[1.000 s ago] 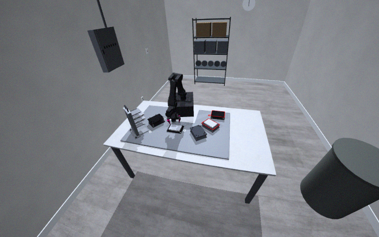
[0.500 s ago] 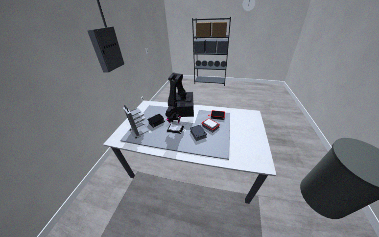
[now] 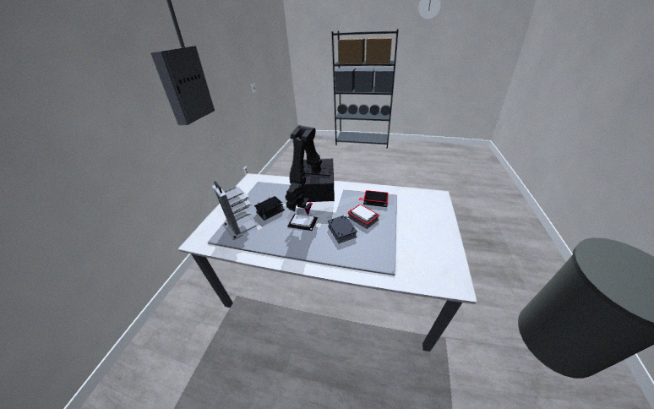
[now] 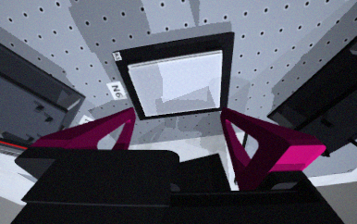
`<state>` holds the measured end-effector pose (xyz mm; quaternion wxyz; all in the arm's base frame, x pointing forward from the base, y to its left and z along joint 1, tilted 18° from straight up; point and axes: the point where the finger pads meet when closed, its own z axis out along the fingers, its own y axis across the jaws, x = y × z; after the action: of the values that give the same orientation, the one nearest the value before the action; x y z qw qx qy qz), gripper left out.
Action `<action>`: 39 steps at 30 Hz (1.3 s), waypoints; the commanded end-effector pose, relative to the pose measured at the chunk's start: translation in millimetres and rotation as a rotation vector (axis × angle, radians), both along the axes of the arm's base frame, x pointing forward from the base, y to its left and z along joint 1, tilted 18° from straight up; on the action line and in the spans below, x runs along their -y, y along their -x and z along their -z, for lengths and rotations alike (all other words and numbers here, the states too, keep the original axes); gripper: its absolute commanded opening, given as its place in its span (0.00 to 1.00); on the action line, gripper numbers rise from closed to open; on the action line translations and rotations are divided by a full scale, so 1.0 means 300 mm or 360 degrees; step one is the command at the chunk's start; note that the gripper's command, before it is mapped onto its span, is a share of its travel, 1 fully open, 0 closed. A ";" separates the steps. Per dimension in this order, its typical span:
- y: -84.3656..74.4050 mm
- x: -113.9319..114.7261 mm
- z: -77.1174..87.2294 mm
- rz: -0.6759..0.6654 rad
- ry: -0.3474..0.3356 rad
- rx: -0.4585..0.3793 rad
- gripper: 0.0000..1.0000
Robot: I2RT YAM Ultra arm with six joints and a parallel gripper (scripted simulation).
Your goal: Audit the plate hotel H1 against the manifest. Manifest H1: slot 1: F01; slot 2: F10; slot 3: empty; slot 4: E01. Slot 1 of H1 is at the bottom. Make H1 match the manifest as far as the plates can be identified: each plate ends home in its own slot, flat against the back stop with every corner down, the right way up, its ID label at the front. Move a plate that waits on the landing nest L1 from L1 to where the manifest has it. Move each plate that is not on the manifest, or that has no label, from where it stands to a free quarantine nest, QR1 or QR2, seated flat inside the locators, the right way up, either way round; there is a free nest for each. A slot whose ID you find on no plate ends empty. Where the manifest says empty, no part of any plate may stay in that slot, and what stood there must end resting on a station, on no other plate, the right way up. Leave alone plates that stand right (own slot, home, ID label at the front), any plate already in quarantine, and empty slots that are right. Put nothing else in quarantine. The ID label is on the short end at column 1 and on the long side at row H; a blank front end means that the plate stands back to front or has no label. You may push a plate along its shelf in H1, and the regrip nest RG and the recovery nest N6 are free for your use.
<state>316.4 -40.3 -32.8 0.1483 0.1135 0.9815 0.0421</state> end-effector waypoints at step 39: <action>-0.006 0.002 -0.009 0.1305 -0.0416 -0.0053 1.00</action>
<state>316.4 -40.2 -32.8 0.1215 0.4747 0.8665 0.0952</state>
